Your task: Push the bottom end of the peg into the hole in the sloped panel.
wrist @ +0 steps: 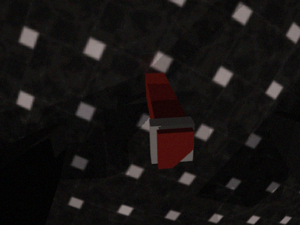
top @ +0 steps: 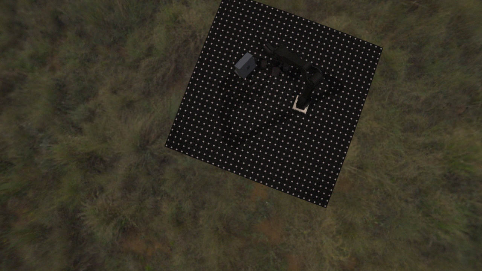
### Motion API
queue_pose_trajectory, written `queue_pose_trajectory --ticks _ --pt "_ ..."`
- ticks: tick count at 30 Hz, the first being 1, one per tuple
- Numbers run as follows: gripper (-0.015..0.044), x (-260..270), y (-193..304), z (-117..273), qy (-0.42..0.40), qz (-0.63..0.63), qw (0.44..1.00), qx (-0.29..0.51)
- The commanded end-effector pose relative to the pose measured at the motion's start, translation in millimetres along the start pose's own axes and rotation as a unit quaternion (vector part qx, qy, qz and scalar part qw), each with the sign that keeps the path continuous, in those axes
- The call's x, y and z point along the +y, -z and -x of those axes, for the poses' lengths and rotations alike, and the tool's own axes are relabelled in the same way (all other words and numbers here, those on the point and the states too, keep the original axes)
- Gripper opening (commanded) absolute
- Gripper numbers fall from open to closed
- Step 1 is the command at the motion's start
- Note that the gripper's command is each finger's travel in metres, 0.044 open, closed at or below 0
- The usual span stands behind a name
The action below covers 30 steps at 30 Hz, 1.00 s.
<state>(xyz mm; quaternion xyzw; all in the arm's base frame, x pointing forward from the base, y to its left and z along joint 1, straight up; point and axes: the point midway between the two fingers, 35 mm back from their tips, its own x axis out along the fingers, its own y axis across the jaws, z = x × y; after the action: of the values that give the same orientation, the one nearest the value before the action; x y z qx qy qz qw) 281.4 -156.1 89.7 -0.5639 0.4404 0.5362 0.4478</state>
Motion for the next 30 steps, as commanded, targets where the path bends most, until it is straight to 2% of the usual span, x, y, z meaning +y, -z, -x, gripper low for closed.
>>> queue_pose_trajectory --ticks 1,14,30 --pt "0.044 1.2 -0.7 -7.5 -0.002 0.002 1.0 0.0" --pt "0.044 2.5 -1.7 -24.3 -0.002 0.002 1.0 0.0" --pt "0.002 1.6 -1.3 -21.3 -0.001 0.0 1.0 -0.001"
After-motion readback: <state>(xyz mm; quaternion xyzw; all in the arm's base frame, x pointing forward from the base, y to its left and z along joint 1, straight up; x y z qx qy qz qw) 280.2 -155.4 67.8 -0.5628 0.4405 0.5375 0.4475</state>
